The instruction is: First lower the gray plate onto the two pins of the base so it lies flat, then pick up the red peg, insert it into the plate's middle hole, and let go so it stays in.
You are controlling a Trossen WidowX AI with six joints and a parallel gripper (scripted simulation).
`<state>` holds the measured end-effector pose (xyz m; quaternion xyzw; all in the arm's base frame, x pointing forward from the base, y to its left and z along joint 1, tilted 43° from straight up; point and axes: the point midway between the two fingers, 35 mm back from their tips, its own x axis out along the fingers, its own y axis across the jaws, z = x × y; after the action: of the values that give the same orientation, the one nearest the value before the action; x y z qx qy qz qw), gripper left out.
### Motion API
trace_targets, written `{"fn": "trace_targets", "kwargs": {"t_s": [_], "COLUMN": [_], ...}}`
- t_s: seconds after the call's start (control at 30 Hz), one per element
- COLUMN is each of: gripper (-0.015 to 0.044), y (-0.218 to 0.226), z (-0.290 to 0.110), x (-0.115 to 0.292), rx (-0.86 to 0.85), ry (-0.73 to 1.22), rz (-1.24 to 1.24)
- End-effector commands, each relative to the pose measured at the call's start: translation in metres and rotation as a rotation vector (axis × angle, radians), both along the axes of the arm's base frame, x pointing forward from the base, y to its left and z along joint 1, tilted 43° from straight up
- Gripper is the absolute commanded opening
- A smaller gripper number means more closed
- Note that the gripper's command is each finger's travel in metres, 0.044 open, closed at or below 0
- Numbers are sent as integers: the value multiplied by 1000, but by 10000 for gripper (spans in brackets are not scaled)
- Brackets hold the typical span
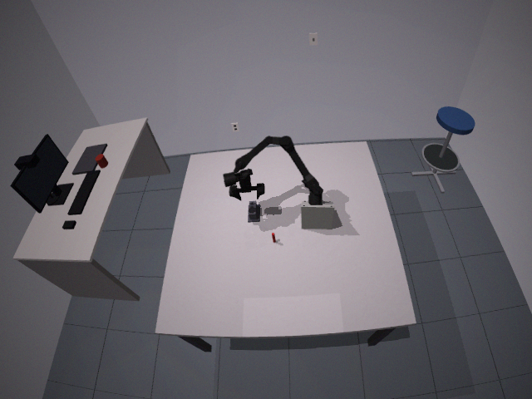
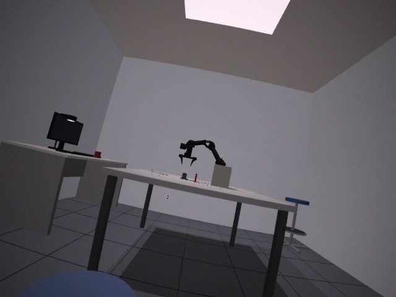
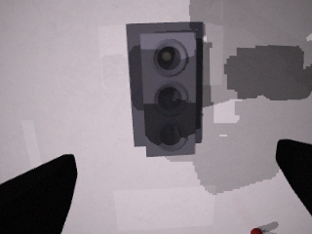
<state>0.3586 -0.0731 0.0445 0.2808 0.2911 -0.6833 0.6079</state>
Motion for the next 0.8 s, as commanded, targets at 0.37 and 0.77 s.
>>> {"fn": "trace_targets", "kwargs": {"t_s": [0.37, 0.77], "gripper": [440, 440], "y": [146, 141], "z": [-113, -146], "x": [-88, -118], "rx": [81, 65], "ry": [284, 333], "rz": [314, 359]}}
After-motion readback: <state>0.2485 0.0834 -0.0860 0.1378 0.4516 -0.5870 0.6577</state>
